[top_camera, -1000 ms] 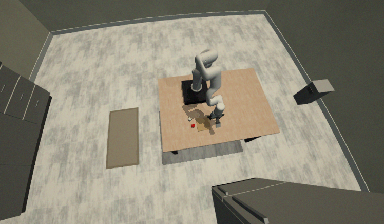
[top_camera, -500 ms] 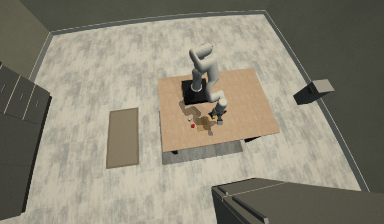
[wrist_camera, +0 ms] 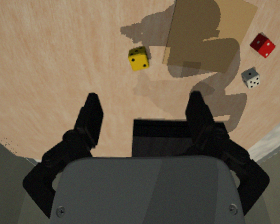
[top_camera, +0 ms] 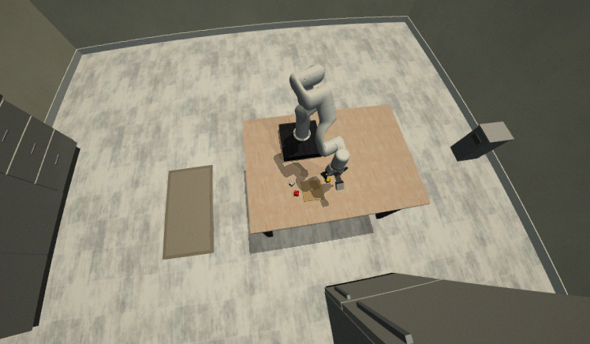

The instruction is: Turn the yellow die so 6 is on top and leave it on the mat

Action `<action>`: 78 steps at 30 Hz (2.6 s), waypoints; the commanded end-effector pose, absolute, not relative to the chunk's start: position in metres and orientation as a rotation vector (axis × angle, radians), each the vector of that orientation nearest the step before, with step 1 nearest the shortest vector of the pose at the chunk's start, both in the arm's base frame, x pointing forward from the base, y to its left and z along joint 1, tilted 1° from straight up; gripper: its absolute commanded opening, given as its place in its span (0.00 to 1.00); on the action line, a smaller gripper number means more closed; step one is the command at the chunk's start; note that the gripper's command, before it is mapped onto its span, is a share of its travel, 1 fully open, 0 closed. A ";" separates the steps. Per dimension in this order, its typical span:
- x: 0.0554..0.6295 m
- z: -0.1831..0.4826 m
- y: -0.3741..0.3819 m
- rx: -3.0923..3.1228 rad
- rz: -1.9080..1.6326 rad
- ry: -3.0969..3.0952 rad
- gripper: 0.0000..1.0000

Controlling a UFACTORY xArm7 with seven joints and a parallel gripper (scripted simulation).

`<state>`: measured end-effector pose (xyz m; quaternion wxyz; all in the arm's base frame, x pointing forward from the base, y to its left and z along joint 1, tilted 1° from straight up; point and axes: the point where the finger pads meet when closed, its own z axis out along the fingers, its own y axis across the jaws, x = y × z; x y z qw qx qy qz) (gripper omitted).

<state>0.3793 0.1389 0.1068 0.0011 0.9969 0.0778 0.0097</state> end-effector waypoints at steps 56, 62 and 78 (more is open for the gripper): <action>0.357 0.076 0.142 3.039 0.033 -0.842 1.00; 0.357 0.071 0.142 2.963 0.032 -1.086 1.00; 0.357 0.058 0.141 2.681 0.026 -1.672 1.00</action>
